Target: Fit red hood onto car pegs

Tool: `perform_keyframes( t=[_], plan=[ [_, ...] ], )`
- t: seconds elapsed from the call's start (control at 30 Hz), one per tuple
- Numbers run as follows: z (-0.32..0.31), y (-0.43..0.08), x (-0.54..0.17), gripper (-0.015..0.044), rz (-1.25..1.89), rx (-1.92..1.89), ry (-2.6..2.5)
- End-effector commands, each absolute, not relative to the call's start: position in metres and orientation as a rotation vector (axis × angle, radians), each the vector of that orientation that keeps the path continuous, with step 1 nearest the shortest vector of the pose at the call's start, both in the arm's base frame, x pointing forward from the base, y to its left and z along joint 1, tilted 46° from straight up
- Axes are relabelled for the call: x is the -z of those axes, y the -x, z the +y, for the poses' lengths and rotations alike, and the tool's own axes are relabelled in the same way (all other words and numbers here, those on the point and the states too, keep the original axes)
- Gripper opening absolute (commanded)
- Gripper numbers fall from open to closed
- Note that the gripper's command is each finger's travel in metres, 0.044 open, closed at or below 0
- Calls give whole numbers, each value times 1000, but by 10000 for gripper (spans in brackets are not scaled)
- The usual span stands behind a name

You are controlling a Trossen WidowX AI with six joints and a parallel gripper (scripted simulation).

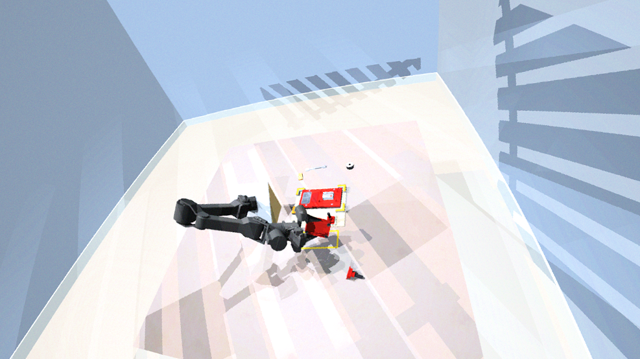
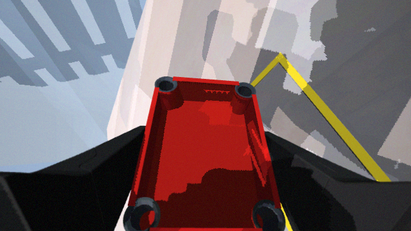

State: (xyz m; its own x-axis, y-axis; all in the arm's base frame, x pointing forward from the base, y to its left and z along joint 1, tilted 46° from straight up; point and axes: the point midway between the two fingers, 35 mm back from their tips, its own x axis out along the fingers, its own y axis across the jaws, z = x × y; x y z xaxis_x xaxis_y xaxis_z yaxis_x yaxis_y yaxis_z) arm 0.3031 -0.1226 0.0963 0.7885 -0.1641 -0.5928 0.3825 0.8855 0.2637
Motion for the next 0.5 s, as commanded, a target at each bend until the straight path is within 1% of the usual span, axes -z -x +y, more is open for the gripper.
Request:
perform_keyframes(
  t=[0.0,0.47],
  plan=[
    [-123,-303,-96,0,584,330,-467],
    [-124,-302,-95,0,533,426,-775]
  ],
)
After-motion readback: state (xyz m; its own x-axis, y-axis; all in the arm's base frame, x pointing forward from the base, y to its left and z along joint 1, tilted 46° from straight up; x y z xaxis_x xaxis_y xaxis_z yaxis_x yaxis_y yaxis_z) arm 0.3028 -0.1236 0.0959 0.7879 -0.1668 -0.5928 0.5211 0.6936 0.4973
